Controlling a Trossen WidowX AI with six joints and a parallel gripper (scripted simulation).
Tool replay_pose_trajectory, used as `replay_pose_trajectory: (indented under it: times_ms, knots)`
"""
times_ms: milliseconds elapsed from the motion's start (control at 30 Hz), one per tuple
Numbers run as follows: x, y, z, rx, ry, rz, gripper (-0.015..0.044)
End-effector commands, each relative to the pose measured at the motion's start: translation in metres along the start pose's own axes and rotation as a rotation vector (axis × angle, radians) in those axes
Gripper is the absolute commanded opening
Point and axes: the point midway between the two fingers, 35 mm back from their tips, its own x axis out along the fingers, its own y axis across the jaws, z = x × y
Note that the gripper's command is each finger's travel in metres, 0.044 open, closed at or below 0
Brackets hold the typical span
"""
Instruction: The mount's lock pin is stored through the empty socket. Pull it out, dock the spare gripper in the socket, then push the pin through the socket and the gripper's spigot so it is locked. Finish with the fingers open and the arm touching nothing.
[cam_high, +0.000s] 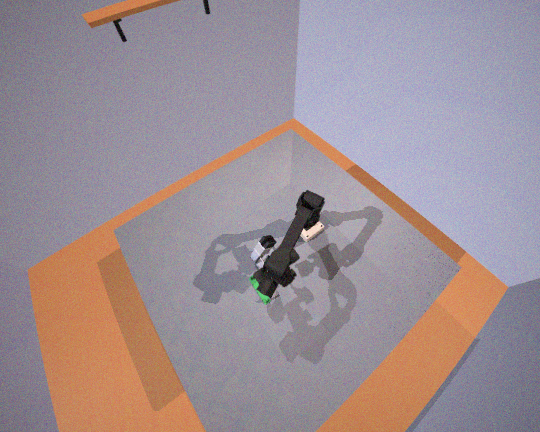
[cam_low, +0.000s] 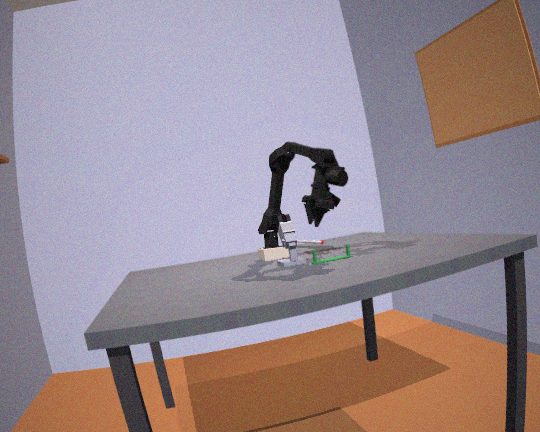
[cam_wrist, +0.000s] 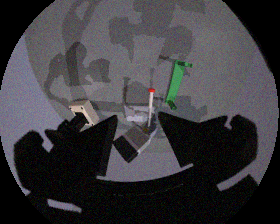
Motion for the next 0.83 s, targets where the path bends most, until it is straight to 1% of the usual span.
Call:
replay_pose_trajectory:
  times_ms: [0, 33, 67, 800]
  knots:
    - [0.0008, 0.0003, -0.0003, -0.002, 0.001, 0.001, 0.041]
    - [0.0008, 0.0003, -0.0003, -0.002, 0.001, 0.001, 0.0436]
    - [0.0008, 0.0003, -0.0003, -0.002, 0.001, 0.001, 0.044]
    - [0.0008, 0.0003, -0.0003, -0.002, 0.001, 0.001, 0.044]
